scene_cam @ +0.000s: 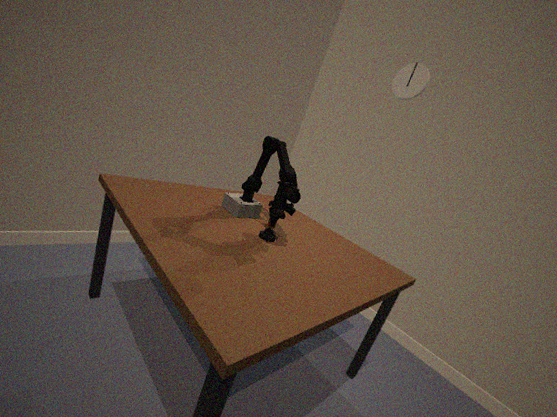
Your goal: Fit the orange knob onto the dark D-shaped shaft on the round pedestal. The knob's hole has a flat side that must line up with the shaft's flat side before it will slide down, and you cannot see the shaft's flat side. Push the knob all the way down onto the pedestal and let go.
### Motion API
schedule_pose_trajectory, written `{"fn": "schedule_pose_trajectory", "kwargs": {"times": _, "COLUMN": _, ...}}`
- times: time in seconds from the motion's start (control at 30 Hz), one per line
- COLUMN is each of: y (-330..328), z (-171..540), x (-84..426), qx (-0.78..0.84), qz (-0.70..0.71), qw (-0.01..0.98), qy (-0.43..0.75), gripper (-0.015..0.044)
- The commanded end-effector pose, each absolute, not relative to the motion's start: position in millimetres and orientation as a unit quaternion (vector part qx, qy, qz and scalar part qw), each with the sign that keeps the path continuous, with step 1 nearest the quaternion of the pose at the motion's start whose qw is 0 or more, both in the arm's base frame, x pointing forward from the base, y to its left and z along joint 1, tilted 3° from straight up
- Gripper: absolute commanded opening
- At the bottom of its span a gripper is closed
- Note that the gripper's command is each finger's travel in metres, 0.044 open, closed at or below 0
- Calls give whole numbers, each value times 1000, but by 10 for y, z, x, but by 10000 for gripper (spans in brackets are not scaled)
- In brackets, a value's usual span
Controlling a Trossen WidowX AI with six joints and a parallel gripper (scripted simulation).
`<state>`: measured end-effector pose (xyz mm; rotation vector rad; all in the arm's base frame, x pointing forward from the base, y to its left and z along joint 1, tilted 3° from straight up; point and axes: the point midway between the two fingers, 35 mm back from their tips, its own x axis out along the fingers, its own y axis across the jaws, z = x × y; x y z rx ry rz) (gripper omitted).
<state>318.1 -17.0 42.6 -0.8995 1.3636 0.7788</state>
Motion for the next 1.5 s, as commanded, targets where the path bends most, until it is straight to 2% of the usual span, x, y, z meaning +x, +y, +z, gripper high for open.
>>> {"fn": "schedule_pose_trajectory", "kwargs": {"times": 0.0, "y": -168, "z": 410, "x": 3175, "qx": -394, "qz": 342, "qw": 616, "qy": 590, "gripper": 0}}
{"fn": "schedule_pose_trajectory", "kwargs": {"times": 0.73, "y": -167, "z": 447, "x": 3188, "qx": -395, "qz": 342, "qw": 616, "qy": 590, "gripper": 0}}
{"fn": "schedule_pose_trajectory", "kwargs": {"times": 1.0, "y": -170, "z": 443, "x": 3185, "qx": -457, "qz": 402, "qw": 572, "qy": 551, "gripper": 0}}
{"fn": "schedule_pose_trajectory", "kwargs": {"times": 1.47, "y": -169, "z": 401, "x": 3183, "qx": -457, "qz": 402, "qw": 572, "qy": 551, "gripper": 0}}
